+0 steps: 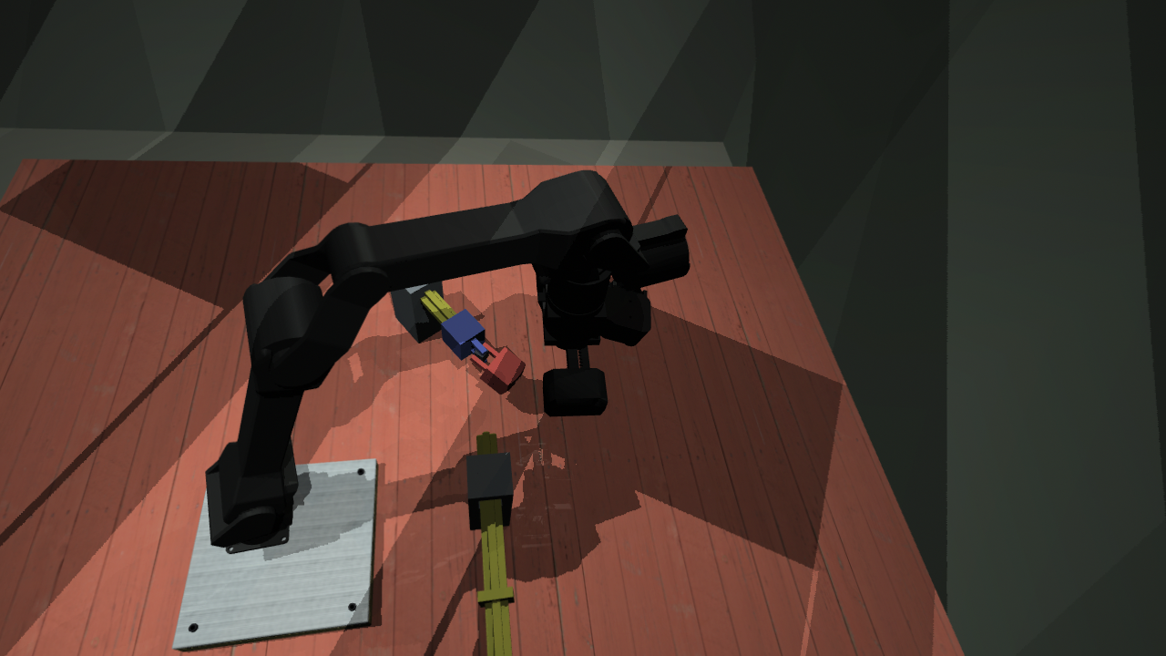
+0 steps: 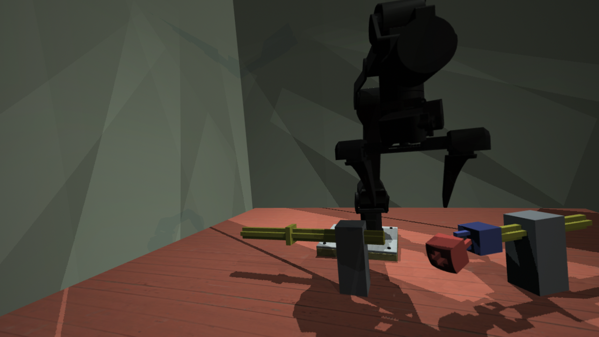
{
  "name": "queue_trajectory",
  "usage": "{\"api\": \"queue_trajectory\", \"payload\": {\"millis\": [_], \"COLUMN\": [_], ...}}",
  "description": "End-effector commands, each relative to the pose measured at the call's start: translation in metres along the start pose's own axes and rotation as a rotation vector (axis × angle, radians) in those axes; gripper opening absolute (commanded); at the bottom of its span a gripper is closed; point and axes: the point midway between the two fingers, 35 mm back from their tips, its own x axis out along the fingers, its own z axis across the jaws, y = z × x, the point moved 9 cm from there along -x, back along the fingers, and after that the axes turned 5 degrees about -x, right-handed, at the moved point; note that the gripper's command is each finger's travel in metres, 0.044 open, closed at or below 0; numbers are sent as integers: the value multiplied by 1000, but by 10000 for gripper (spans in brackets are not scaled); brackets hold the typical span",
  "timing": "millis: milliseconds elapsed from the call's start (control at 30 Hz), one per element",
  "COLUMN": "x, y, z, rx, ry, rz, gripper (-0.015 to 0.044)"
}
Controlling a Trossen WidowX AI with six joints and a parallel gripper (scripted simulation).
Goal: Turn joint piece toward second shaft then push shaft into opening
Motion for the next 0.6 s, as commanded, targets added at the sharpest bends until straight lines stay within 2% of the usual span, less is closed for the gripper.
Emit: {"api": "queue_trajectory", "payload": {"millis": [0, 567], "x": [5, 19], "y": [2, 10], "z": [1, 9], "rx": [89, 544], "ry": [16, 54], "rz": [-6, -93], "gripper": [440, 440]}}
